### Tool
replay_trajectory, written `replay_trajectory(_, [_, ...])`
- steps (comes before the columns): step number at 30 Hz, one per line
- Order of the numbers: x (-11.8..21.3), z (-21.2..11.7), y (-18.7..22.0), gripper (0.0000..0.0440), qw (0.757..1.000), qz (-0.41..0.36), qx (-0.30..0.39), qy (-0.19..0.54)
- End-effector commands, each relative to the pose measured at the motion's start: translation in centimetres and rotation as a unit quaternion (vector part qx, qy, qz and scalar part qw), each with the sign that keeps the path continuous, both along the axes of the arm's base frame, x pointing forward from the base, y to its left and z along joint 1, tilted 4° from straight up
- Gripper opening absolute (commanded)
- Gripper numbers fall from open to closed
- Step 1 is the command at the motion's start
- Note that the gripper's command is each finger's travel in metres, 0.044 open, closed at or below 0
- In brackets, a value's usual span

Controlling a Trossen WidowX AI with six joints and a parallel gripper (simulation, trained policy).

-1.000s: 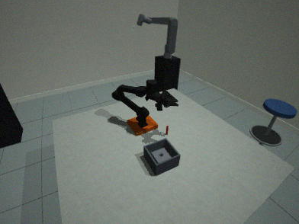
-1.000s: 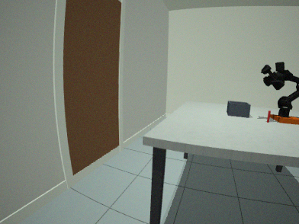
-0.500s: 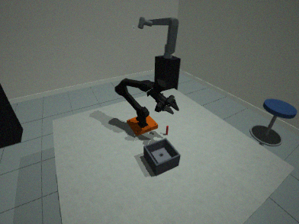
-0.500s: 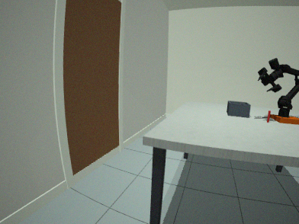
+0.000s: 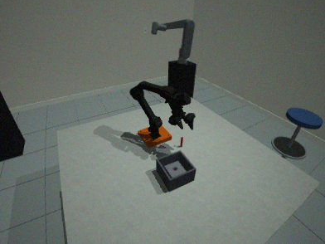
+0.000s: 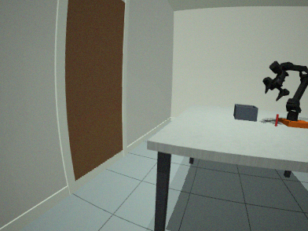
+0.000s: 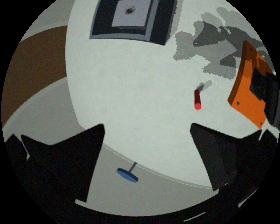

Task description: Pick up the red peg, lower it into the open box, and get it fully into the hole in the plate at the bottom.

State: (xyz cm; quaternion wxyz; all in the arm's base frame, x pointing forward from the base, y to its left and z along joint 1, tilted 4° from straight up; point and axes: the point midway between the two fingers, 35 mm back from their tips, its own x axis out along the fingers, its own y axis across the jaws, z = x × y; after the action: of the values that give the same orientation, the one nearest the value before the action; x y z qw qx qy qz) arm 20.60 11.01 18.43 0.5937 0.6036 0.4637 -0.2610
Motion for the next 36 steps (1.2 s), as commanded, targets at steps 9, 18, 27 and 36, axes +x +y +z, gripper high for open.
replay_trajectory(9, [-1.1, -4.4, -0.3, 0.044, 0.99, 0.034, -0.087, 0.109])
replay_trajectory(18, [-1.9, -8.5, -0.1, 0.044, 0.978, 0.058, -0.125, 0.157])
replay_trajectory(27, [-2.1, -12.9, 0.4, 0.044, 0.975, 0.078, -0.136, 0.156])
replay_trajectory(36, [-2.6, -16.2, 0.8, 0.0403, 0.975, 0.086, -0.136, 0.153])
